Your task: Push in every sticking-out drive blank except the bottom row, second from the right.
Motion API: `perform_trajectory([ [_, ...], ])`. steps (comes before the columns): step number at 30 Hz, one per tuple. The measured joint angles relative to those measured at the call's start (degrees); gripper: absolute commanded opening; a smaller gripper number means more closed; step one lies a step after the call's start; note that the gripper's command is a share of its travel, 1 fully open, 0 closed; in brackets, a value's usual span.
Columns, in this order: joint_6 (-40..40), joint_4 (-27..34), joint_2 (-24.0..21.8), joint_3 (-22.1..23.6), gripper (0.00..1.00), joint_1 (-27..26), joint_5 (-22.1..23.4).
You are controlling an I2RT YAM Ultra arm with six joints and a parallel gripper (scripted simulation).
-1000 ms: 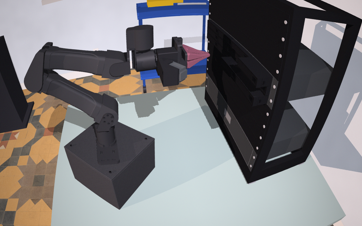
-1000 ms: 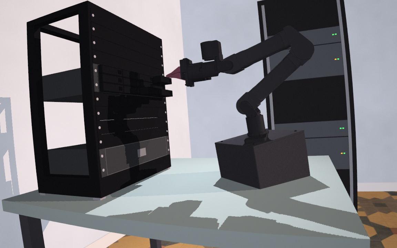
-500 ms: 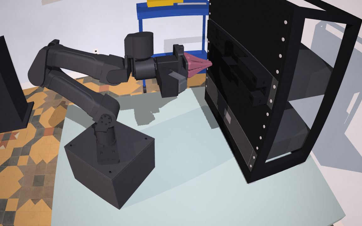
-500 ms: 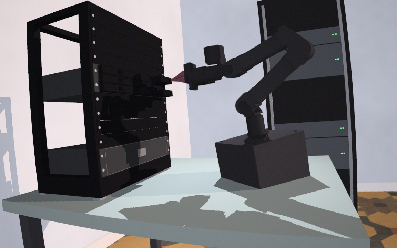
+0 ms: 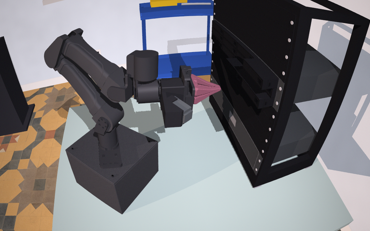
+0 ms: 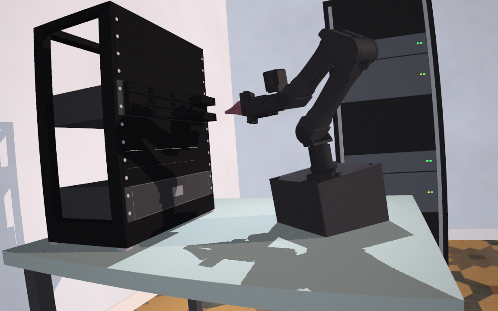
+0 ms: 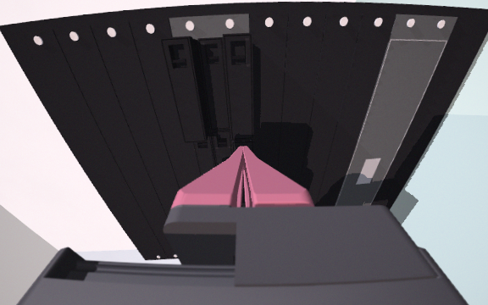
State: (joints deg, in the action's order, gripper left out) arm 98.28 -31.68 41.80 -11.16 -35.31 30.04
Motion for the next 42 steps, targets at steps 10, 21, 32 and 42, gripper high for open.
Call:
perform_trajectory([
  [10,0.9,-13.2,12.5,1.4,0.0,-9.9,10.8],
  [21,2.2,-22.8,18.4,1.4,0.0,-12.4,15.6],
  [32,2.3,-26.1,21.6,0.4,0.0,-10.1,14.4],
  [42,1.2,-28.7,33.2,-7.4,0.0,-0.6,6.6],
])
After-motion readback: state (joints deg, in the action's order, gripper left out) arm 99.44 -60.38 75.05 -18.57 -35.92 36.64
